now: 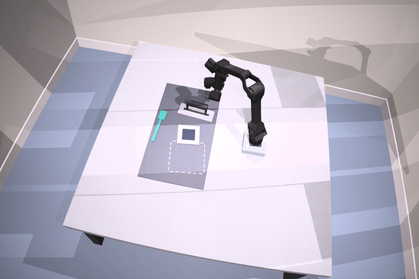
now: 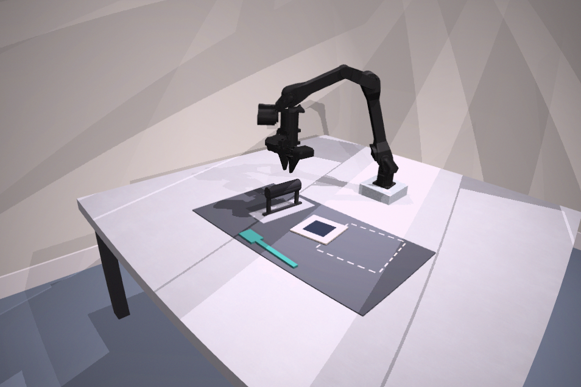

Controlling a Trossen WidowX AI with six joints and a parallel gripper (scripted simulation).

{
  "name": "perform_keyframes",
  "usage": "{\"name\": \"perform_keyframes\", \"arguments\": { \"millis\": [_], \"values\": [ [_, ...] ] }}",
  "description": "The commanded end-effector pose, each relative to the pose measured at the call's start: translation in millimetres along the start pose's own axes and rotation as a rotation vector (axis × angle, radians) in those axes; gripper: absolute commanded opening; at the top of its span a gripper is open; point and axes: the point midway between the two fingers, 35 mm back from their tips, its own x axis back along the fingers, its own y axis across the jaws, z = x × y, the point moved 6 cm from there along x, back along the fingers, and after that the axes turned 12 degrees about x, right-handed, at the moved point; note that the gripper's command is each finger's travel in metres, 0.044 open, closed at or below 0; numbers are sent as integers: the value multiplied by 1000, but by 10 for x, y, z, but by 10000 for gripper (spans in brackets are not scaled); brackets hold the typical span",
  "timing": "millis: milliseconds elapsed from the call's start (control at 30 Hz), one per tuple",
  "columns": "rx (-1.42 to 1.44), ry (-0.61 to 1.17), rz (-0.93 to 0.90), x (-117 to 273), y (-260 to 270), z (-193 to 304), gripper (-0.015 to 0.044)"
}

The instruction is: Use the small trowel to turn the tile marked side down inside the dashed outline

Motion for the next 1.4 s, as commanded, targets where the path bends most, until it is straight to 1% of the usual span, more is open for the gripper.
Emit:
{"name": "perform_keyframes", "arguments": {
  "millis": [0, 33, 67, 133, 200, 467, 1367],
  "values": [
    [8, -6, 0, 94, 172, -368, 231],
    [7, -8, -2, 138, 265, -525, 258],
    [7, -9, -3, 182, 369, -678, 270],
    [5, -12, -7, 260, 582, -939, 270],
    [4, -13, -9, 288, 666, -1028, 270],
    [4, -13, -9, 277, 666, -1029, 270],
    [4, -13, -9, -152, 670, -1034, 270]
  ]
}}
